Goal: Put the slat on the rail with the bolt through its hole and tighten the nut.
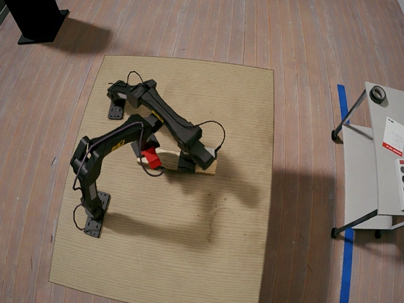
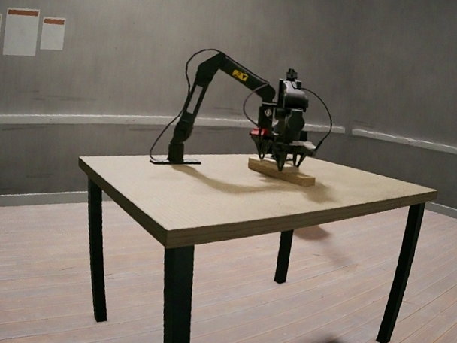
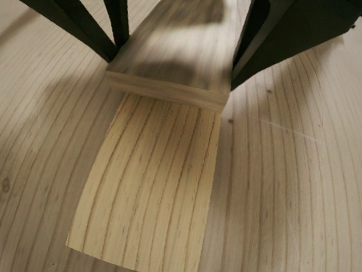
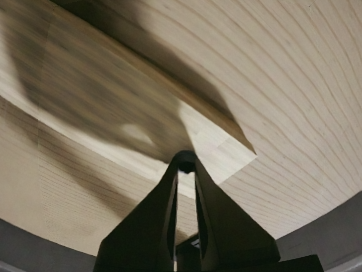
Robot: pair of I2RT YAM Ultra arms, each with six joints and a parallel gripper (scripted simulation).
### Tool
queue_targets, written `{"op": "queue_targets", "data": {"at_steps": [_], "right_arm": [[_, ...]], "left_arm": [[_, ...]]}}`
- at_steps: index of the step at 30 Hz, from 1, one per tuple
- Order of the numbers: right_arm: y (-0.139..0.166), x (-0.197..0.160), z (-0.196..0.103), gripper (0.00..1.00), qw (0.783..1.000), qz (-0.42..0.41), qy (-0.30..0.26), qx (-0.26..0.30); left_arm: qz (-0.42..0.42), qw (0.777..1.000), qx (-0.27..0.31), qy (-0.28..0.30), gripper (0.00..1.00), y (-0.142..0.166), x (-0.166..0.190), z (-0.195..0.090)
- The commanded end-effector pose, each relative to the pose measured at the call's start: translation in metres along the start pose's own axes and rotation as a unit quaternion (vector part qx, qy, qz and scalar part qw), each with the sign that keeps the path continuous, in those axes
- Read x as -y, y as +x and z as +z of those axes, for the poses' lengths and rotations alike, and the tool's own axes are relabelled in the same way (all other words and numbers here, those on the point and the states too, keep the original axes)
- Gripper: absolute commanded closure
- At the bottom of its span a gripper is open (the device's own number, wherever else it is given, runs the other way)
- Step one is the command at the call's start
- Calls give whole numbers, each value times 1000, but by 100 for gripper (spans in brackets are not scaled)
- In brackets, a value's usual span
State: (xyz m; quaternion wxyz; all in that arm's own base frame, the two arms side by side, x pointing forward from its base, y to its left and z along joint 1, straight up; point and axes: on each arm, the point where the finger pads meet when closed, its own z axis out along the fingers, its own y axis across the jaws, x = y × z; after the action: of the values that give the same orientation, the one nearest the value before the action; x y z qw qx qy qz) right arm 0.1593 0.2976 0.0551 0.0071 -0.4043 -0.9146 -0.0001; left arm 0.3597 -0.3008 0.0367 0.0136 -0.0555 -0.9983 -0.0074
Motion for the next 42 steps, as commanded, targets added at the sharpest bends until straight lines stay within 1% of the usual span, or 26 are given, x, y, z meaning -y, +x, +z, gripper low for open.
{"op": "queue_targets", "data": {"at_steps": [1, 17, 19, 33, 34, 36, 38, 42], "right_arm": [[-5, -2, 0, 89, 1000, 14, -8, 5], [-3, -2, -2, 89, 1000, 8, -8, 5], [1, -2, -3, 66, 1000, 1, -6, -2], [1, -2, -3, 66, 1000, -6, -6, -2], [1, -2, -4, 66, 1000, -26, -6, -2], [1, -2, -4, 66, 995, -101, -6, -1], [0, -2, -4, 66, 983, -181, -6, 0], [0, -2, -5, 66, 963, -269, -6, 1]], "left_arm": [[0, 1000, 6, 4, 28, -2, 1, -6], [0, 1000, 6, 4, 28, -2, 1, -6], [0, 1000, 6, 4, 28, -2, 1, -6], [0, 1000, 6, 4, 28, -2, 1, -6], [0, 1000, 6, 4, 28, -2, 1, -6], [0, 1000, 6, 4, 28, -2, 1, -6], [0, 1000, 6, 4, 28, -2, 1, -6], [0, 1000, 6, 4, 28, -2, 1, -6]]}}
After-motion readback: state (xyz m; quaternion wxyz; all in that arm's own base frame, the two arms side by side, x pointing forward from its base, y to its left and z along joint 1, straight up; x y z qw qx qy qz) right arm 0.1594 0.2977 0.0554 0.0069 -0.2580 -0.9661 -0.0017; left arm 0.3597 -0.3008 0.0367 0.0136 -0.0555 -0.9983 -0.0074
